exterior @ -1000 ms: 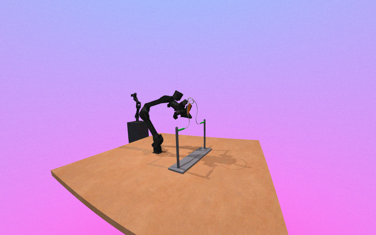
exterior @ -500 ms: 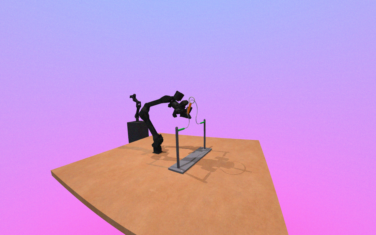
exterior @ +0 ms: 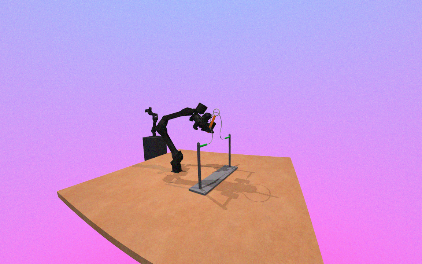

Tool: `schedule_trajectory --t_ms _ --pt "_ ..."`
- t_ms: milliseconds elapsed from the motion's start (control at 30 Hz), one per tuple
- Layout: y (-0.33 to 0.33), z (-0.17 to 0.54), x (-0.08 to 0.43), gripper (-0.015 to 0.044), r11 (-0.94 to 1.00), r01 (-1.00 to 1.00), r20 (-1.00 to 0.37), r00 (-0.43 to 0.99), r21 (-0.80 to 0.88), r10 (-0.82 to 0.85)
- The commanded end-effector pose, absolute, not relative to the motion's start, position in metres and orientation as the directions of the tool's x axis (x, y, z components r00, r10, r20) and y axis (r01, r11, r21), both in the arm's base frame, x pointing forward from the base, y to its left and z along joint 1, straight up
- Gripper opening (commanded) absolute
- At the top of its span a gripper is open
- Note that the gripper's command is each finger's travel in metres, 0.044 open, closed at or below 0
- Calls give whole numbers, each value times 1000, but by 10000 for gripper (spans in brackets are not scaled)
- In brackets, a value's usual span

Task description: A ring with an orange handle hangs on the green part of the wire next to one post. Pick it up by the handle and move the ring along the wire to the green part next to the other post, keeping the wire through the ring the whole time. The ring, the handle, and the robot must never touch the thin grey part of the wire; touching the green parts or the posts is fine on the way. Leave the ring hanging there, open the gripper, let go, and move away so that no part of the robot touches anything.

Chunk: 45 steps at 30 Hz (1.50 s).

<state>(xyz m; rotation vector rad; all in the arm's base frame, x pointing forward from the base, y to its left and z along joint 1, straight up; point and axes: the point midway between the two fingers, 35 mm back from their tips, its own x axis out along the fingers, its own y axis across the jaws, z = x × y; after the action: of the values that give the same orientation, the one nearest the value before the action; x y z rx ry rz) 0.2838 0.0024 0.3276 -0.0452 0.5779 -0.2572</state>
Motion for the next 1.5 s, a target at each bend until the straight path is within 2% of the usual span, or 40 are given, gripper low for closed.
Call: schedule_trajectory --t_ms 0,1467 --pt "0 327 284 -150 958 226 -524 802 -175 -285" --pt "-21 336 281 -150 696 200 -325 773 -689 -545"
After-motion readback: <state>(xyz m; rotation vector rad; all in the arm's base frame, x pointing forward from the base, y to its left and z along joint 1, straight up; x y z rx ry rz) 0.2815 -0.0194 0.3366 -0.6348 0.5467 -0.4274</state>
